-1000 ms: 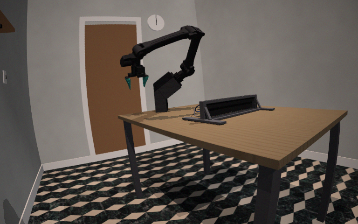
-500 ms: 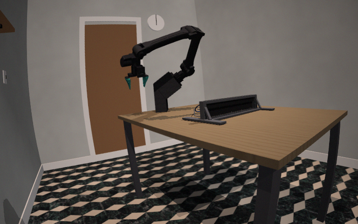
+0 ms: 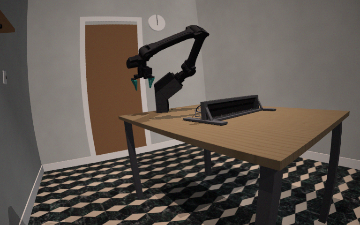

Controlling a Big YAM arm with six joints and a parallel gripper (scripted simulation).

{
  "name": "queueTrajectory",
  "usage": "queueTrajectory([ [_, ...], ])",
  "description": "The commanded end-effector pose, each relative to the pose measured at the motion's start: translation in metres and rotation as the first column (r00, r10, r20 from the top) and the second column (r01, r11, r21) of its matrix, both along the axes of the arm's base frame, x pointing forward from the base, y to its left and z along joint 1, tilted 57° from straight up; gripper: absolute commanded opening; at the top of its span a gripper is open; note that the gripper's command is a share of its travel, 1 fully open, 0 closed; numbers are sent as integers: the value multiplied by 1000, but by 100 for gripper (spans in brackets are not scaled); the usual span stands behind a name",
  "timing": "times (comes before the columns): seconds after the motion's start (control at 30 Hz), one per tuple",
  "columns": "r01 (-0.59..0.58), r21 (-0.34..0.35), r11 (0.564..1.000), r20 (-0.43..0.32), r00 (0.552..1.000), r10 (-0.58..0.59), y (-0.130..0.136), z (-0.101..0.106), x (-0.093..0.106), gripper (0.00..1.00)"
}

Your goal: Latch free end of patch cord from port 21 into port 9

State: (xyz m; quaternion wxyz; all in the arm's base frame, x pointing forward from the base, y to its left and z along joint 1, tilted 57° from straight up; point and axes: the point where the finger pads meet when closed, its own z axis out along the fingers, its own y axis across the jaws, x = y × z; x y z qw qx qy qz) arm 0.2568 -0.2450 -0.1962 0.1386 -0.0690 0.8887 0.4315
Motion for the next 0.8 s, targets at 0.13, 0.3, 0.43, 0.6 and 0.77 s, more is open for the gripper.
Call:
queueTrajectory([
  [0.13, -87, -106, 991, 153, 983, 102, 28, 43, 17, 100],
  [0.3, -137, -161, 977, 263, 949, 177, 76, 83, 19, 100],
  [0.43, -177, -214, 961, 356, 902, 245, 118, 117, 20, 100],
  [0.6, -205, -261, 943, 428, 851, 303, 154, 146, 19, 100],
  [0.77, -233, -331, 914, 521, 763, 383, 209, 191, 19, 100],
])
